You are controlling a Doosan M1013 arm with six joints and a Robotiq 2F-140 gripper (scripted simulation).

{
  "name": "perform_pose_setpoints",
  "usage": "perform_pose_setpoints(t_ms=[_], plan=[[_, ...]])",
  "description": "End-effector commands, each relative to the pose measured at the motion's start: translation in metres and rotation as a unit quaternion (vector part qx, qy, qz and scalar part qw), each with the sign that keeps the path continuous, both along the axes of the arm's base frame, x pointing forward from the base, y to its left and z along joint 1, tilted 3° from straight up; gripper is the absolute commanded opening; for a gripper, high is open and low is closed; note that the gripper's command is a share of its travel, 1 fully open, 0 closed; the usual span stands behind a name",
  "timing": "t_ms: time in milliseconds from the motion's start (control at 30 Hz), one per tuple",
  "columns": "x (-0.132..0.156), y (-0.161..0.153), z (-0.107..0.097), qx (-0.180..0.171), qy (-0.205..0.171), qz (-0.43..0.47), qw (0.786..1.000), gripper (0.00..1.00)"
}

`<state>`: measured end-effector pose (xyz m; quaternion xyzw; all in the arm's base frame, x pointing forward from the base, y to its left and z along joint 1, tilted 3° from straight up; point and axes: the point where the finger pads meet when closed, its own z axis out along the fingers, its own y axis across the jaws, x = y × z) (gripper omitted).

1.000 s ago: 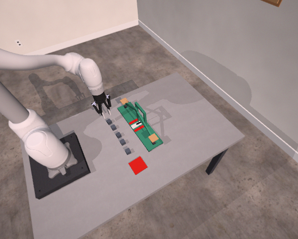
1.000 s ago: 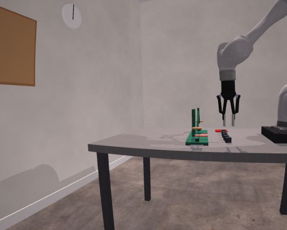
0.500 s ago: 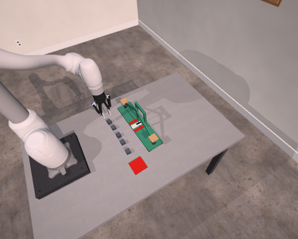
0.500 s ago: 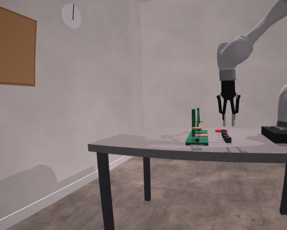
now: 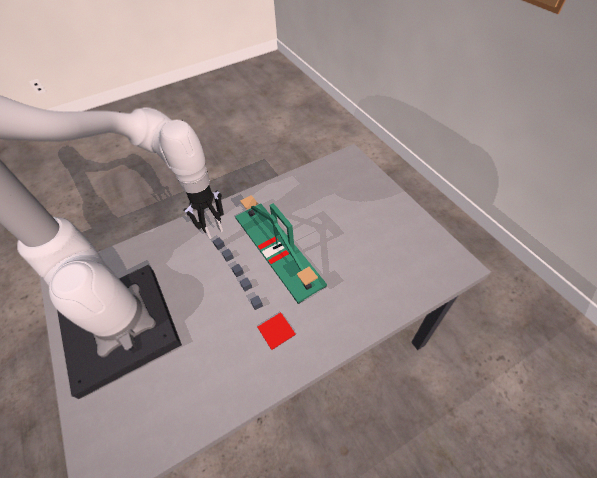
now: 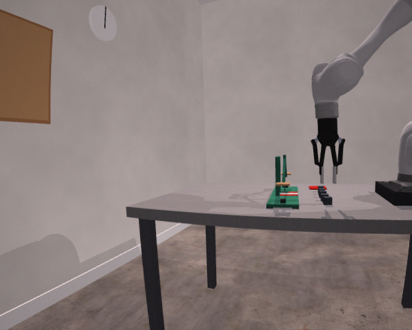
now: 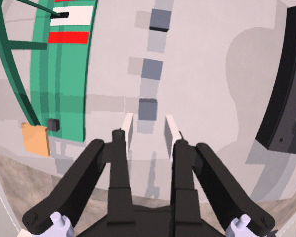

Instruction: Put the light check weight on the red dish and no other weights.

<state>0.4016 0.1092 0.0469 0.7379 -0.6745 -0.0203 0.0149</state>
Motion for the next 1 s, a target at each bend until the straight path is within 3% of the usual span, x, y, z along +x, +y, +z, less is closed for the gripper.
perform_pose_setpoints(t_ms=[0, 967], plan=[[0.0, 0.0, -0.004, 0.0, 0.0, 0.0, 1.0, 0.35], [-0.001, 0.0, -0.039, 0.0, 0.0, 0.0, 1.0, 0.35]])
